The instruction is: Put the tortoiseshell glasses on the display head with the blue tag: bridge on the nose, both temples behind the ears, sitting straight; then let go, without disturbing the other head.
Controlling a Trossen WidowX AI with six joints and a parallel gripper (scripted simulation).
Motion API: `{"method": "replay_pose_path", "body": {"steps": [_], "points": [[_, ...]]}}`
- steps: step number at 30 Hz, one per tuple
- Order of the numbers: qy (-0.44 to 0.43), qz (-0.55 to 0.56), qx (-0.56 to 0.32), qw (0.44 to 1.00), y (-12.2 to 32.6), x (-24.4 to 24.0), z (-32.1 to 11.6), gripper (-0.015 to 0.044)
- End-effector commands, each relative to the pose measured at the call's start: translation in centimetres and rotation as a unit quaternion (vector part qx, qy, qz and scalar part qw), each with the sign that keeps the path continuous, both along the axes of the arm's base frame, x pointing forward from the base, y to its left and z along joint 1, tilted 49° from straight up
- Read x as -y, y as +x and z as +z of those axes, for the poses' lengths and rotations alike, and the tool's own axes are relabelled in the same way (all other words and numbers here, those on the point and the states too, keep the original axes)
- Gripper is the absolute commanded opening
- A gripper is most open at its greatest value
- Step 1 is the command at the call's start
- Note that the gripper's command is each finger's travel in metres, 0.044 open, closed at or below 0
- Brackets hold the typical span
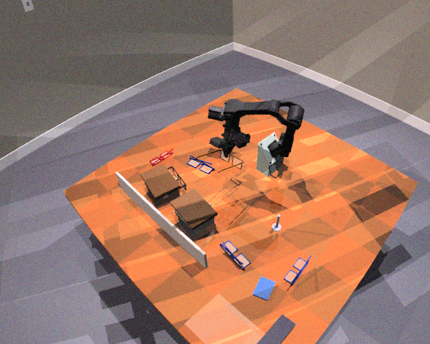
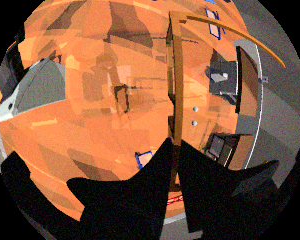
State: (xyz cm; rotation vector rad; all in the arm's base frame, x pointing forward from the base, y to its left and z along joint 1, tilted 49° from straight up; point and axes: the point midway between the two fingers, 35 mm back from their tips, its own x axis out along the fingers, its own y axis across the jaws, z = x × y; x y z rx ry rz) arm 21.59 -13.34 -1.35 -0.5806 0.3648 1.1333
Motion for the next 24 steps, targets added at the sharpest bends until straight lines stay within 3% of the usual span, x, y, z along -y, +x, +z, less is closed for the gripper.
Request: {"method": "replay_pose_path", "body": {"steps": [1, 17, 24], "points": [[0.003, 0.018, -0.038, 0.999, 0.6, -1.6, 0.8, 0.0], [-0.016, 0.072, -0.158, 0.985, 2.2, -7.5, 3.6, 0.0], [-0.022, 0.077, -0.17, 0.982, 2.3, -8.1, 3.5, 0.0]]}}
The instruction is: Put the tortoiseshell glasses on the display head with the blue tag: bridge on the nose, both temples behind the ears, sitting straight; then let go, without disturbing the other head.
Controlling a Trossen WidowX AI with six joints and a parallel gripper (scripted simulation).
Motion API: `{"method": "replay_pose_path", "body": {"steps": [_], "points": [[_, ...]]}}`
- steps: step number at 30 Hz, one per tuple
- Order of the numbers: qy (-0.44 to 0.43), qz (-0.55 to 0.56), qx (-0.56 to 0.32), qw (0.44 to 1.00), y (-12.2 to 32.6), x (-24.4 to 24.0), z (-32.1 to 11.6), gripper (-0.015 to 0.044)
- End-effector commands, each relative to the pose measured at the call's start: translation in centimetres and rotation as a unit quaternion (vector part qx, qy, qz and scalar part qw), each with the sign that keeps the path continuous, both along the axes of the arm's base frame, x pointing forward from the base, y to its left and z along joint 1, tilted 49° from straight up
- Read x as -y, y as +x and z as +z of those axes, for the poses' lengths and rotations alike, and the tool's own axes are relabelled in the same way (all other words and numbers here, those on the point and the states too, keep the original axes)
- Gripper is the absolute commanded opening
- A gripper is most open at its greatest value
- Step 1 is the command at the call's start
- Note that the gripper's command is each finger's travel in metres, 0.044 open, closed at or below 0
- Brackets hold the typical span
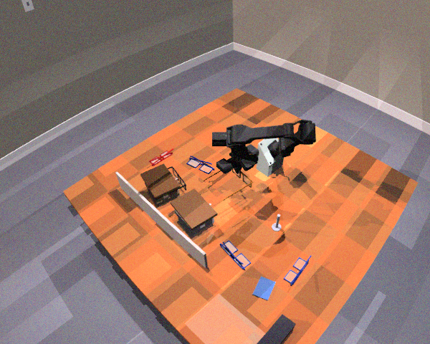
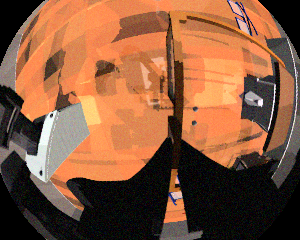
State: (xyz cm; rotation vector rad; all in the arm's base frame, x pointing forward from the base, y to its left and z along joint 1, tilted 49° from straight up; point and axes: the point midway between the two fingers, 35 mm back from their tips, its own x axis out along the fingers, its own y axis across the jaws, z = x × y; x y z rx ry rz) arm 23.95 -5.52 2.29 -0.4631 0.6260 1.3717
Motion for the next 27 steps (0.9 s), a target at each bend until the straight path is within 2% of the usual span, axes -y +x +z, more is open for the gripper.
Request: {"method": "replay_pose_path", "body": {"steps": [1, 27], "points": [[-0.006, 0.003, -0.011, 1.0, -0.1, -0.4, -0.3, 0.0], [0.002, -0.006, -0.002, 1.0, 0.1, -2.4, -1.9, 0.0]]}}
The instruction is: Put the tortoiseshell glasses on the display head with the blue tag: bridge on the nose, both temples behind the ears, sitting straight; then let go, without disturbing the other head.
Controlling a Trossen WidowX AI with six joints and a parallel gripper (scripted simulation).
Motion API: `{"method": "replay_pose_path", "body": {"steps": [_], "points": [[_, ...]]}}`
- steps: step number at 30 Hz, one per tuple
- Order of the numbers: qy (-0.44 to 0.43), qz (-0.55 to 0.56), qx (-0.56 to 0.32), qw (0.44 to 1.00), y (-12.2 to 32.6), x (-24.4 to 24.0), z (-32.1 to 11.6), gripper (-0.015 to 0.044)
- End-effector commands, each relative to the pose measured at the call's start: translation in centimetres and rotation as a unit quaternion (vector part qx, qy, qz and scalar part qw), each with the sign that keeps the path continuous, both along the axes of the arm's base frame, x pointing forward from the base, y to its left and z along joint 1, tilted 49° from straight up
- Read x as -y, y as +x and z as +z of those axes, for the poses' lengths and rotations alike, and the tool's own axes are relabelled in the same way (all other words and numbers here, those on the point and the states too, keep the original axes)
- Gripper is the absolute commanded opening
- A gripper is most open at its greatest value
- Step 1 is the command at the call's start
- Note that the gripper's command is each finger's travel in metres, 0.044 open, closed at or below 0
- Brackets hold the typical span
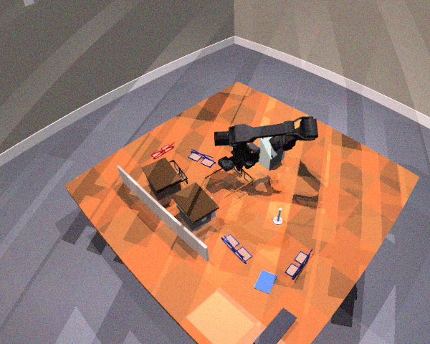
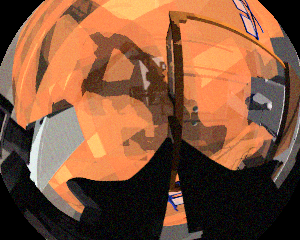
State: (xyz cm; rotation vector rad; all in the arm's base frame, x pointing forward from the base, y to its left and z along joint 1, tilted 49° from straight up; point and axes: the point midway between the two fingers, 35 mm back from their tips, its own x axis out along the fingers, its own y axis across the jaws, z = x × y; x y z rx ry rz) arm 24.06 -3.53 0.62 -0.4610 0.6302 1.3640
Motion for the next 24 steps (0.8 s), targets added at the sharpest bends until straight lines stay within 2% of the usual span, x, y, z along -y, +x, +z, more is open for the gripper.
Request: {"method": "replay_pose_path", "body": {"steps": [1, 24], "points": [[0.003, -0.002, -0.002, 1.0, 0.0, -0.5, -0.3, 0.0], [0.004, -0.002, -0.001, 1.0, 0.2, -2.2, -1.4, 0.0]]}}
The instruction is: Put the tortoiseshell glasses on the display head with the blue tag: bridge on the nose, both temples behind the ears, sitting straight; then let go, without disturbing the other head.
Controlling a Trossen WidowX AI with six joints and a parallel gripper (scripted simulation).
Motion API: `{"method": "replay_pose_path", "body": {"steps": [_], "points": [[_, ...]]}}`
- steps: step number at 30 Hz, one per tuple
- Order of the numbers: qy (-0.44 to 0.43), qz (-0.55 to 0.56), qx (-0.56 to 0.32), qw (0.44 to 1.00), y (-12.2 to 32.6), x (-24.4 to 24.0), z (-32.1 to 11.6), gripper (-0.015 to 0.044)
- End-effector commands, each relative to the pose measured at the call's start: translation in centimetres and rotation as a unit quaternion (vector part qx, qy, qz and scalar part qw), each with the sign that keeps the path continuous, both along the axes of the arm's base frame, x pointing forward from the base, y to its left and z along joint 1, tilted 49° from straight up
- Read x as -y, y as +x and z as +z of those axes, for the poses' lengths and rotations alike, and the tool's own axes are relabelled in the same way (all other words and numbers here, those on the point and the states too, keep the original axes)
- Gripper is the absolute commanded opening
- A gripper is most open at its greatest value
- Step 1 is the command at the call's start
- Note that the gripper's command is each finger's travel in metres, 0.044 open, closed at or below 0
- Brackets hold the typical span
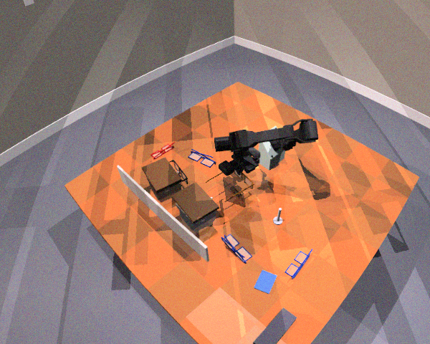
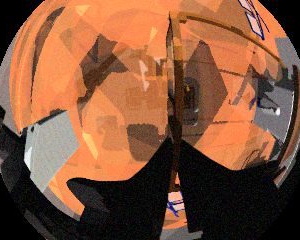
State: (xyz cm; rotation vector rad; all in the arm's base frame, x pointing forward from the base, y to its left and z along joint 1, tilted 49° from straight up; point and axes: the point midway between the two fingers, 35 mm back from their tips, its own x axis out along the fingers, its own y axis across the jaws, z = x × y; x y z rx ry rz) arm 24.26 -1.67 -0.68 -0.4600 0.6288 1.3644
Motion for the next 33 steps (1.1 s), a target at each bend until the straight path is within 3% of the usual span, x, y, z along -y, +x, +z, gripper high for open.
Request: {"method": "replay_pose_path", "body": {"steps": [1, 33], "points": [[0.003, -0.002, -0.002, 1.0, 0.0, -0.4, -0.1, 0.0], [0.003, -0.001, -0.001, 1.0, 3.9, 0.2, -0.4, 0.0]]}}
